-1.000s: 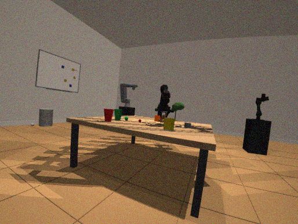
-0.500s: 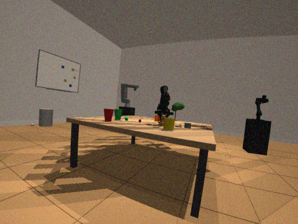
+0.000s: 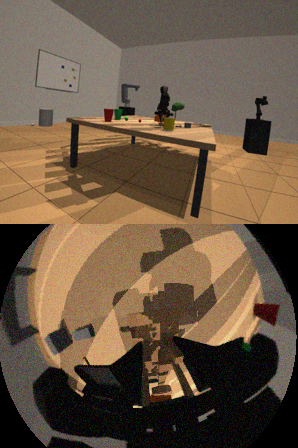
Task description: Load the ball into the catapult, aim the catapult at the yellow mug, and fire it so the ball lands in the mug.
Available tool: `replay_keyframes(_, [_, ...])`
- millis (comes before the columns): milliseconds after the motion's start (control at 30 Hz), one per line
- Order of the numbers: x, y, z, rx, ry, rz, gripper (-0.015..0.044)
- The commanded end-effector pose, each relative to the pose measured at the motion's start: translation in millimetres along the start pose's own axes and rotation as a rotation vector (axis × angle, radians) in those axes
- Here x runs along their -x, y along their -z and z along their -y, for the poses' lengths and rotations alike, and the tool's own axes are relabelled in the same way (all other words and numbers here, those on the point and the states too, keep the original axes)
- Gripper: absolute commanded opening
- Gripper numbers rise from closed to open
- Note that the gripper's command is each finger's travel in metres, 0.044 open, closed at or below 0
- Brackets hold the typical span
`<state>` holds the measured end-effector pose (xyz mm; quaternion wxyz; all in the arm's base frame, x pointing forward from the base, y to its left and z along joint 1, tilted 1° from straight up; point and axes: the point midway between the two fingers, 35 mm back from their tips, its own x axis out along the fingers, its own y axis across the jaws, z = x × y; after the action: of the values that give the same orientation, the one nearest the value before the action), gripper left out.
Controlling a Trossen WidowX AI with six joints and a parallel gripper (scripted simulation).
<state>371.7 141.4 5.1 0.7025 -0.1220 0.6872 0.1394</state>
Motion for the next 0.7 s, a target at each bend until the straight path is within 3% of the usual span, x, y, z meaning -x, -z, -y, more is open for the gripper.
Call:
replay_keyframes(0, [0.9, -0.6, 0.0, 0.0, -0.001, 0.002, 0.0131])
replay_keyframes(300, [3.5, -0.9, 0.0, 0.0, -0.001, 0.002, 0.0368])
replay_keyframes(400, [41.5, -2.7, -0.1, 0.0, 0.0, 0.002, 0.044])
replay_keyframes(533, [98.0, 3.0, -0.4, 0.0, 0.0, 0.001, 0.044])
replay_keyframes(667, [90.8, 0.7, -0.4, -0.004, 0.0, 0.008, 0.044])
